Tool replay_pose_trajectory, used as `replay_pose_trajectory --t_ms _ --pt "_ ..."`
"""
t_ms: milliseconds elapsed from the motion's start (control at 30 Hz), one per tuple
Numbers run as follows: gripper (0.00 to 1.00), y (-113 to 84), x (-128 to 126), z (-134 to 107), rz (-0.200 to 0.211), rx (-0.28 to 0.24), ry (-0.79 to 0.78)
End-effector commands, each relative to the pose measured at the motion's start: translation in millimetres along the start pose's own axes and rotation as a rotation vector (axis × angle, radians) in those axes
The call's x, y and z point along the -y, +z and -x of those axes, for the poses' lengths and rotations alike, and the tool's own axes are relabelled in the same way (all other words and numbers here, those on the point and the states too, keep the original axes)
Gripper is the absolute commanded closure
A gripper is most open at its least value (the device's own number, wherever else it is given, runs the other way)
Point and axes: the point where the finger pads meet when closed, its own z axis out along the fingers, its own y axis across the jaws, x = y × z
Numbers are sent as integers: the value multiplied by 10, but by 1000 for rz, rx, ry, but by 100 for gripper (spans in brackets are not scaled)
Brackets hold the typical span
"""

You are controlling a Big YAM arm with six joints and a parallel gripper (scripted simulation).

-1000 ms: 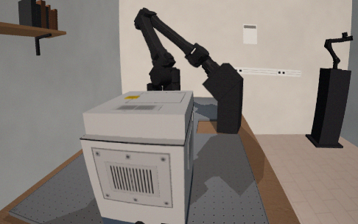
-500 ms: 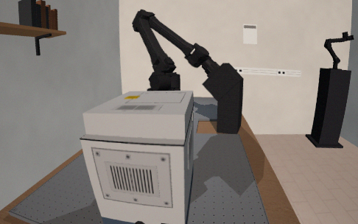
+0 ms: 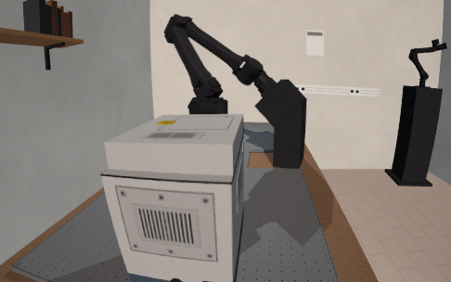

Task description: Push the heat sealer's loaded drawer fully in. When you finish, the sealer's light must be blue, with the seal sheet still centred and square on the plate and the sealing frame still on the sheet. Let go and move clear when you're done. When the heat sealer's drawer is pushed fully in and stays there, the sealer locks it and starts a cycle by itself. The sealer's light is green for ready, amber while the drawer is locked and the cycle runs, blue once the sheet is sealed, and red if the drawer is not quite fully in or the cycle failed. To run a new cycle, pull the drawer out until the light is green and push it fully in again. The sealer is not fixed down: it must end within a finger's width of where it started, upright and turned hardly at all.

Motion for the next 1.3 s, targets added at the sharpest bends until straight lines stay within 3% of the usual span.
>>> replay_pose_trajectory --t_ms 0,200,233,933,1267 --pt "55 53 -34 -2 1 0 -16" --pt "55 0 -32 7 5 2 -12" --pt "73 0 -32 7 5 2 -12" --pt "88 0 -32 7 5 2 -12" --pt "100 0 -31 7 5 2 -12"
